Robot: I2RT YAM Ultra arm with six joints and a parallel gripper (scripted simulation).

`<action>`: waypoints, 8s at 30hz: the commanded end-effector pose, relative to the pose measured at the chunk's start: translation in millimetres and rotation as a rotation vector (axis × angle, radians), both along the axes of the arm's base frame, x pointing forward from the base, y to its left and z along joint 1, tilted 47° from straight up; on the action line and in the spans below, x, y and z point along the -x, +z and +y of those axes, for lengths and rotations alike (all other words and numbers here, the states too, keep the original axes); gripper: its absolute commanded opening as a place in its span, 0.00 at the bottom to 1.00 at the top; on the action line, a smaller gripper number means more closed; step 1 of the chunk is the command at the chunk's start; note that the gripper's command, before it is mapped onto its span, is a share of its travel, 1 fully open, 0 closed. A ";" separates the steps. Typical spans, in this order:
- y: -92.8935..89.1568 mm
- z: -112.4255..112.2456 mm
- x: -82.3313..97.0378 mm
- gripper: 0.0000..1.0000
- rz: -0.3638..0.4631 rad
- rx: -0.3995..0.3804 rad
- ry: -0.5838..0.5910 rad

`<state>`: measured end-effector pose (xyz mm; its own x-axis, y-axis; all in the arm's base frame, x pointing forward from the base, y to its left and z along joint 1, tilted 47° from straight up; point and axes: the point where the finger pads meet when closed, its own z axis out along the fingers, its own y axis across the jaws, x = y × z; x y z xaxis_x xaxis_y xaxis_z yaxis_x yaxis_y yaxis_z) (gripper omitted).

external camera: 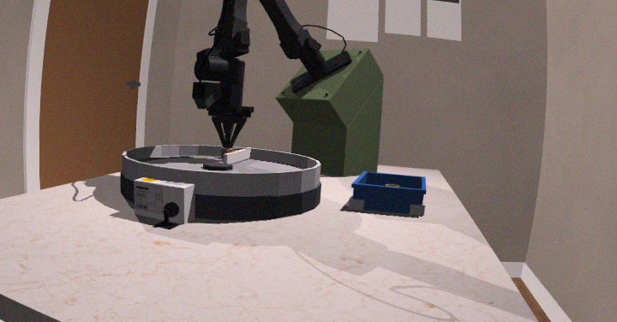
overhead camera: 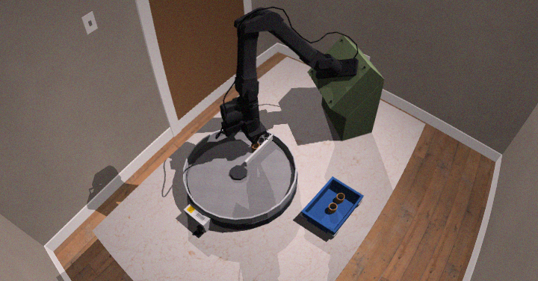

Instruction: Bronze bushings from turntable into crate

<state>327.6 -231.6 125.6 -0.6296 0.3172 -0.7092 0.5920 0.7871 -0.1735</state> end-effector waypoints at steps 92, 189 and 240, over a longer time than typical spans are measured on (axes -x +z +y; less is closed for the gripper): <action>-6.0 -1.0 -6.4 0.00 -0.006 0.000 0.020; 8.5 113.4 -33.7 0.00 -0.020 0.007 0.006; -66.6 347.3 -158.8 0.00 -0.029 -0.002 0.013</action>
